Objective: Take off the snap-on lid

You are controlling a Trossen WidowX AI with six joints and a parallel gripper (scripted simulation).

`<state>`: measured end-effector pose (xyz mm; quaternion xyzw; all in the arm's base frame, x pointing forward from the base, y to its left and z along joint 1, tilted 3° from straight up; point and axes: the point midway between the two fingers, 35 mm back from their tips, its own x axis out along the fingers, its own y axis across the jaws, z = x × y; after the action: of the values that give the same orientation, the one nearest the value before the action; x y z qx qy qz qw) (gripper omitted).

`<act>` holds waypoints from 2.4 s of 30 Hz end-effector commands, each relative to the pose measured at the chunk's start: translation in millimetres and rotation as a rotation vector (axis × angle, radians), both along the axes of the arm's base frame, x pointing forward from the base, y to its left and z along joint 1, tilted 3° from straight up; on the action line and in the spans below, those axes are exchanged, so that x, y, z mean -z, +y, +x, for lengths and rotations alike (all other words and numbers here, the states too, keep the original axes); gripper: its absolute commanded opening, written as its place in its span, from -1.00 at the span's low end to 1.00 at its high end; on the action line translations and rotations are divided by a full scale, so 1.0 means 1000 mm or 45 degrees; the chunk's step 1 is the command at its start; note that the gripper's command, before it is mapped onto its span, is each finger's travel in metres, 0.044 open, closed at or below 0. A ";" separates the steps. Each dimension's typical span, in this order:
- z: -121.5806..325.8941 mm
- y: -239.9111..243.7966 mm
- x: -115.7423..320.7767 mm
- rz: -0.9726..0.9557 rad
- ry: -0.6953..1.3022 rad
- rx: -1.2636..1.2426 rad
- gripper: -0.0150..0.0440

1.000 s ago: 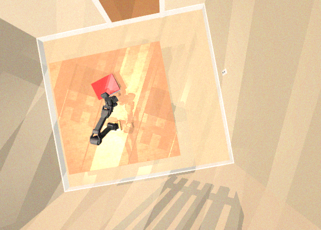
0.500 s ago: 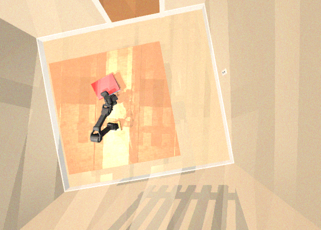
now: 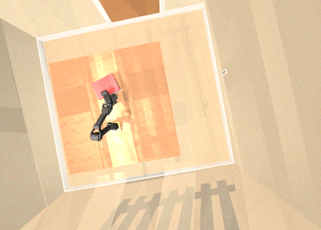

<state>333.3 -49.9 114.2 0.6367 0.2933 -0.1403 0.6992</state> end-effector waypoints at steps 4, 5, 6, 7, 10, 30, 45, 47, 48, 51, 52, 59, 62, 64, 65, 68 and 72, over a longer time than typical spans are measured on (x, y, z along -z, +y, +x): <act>0.000 0.000 0.001 0.004 0.004 0.007 0.01; 0.000 0.000 0.001 0.004 0.004 0.007 -0.01; 0.000 0.000 0.001 0.004 0.004 0.007 -0.03; 0.000 0.000 0.001 0.004 0.004 0.007 -0.06; 0.000 0.000 0.001 0.004 0.004 0.007 -0.19; -0.001 0.000 -0.002 0.001 0.003 0.003 -0.49; -0.002 0.000 -0.005 0.001 0.004 0.003 -0.49; -0.002 0.000 -0.005 0.001 0.004 0.003 -0.49; -0.002 0.000 -0.005 0.001 0.004 0.003 -0.49; -0.002 0.000 -0.006 0.001 0.004 0.003 -0.49; -0.002 0.000 -0.006 0.001 0.004 0.003 -0.49; -0.003 0.000 -0.008 0.001 0.004 0.003 -0.49; -0.003 0.000 -0.008 0.001 0.004 0.003 -0.49; -0.003 0.000 -0.009 0.001 0.004 0.003 -0.49; -0.003 0.000 -0.009 0.001 0.004 0.003 -0.49; -0.003 0.000 -0.009 0.001 0.004 0.003 -0.49; -0.003 0.000 -0.010 0.001 0.004 0.003 -0.49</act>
<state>330.6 -50.2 122.7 0.6381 0.2936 -0.1428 0.6973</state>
